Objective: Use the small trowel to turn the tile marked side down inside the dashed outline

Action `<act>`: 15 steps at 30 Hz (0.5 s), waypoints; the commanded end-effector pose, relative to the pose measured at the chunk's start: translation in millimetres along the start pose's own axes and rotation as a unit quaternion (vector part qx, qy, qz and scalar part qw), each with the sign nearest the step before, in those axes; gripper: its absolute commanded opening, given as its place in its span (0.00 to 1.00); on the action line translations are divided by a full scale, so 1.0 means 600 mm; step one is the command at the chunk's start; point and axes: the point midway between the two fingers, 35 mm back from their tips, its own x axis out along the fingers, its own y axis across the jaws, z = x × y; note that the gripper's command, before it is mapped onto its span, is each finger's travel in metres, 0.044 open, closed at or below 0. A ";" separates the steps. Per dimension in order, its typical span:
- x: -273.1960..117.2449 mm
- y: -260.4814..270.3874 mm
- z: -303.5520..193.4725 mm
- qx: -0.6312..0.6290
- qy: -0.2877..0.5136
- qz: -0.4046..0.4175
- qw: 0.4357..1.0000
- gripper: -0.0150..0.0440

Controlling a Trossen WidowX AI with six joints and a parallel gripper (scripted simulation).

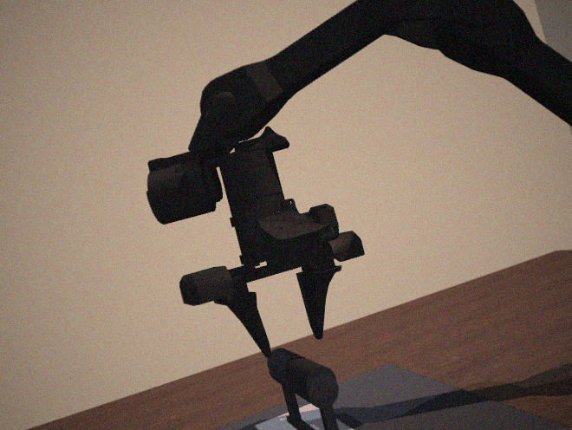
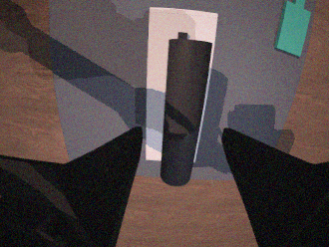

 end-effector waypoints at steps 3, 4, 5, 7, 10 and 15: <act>-0.017 0.002 0.001 -0.005 0.001 -0.001 1.000 0.71; -0.018 -0.001 0.000 -0.001 0.003 -0.006 1.000 0.76; -0.026 -0.001 0.000 -0.001 0.003 -0.006 1.000 0.76; -0.036 0.000 0.000 -0.001 0.003 -0.006 1.000 0.76; -0.036 0.000 0.000 0.001 0.003 -0.006 1.000 0.76; -0.030 -0.002 -0.006 0.074 0.001 -0.025 0.997 0.76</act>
